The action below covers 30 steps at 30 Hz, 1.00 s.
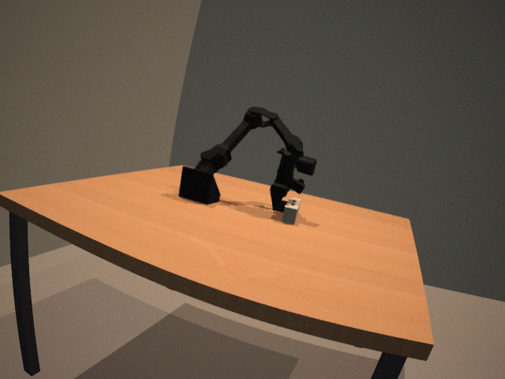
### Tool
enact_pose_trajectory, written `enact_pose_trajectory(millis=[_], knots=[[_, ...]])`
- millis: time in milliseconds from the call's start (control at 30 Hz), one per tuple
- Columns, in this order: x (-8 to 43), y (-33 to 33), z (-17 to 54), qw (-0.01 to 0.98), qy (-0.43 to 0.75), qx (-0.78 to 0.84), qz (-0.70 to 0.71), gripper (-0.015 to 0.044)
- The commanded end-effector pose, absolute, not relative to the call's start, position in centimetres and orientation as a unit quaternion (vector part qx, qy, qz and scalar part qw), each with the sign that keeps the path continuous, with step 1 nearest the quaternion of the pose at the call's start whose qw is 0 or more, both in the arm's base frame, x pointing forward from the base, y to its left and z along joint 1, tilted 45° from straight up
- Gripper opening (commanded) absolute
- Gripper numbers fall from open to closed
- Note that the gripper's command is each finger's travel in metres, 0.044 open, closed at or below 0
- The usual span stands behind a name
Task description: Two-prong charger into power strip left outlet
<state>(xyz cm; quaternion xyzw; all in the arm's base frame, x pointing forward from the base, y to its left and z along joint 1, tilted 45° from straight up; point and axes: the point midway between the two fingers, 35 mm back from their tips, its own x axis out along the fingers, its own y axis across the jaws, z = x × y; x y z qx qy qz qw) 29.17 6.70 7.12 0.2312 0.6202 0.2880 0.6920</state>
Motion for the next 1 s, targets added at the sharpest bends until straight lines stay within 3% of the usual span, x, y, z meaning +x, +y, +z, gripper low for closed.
enact_pose_trajectory(millis=[0,967], knots=[[28.7,6.7,7.2,0.694,0.618,0.230,0.290,0.0440],[25.4,6.7,6.5,0.693,0.618,0.231,0.290,0.0440]])
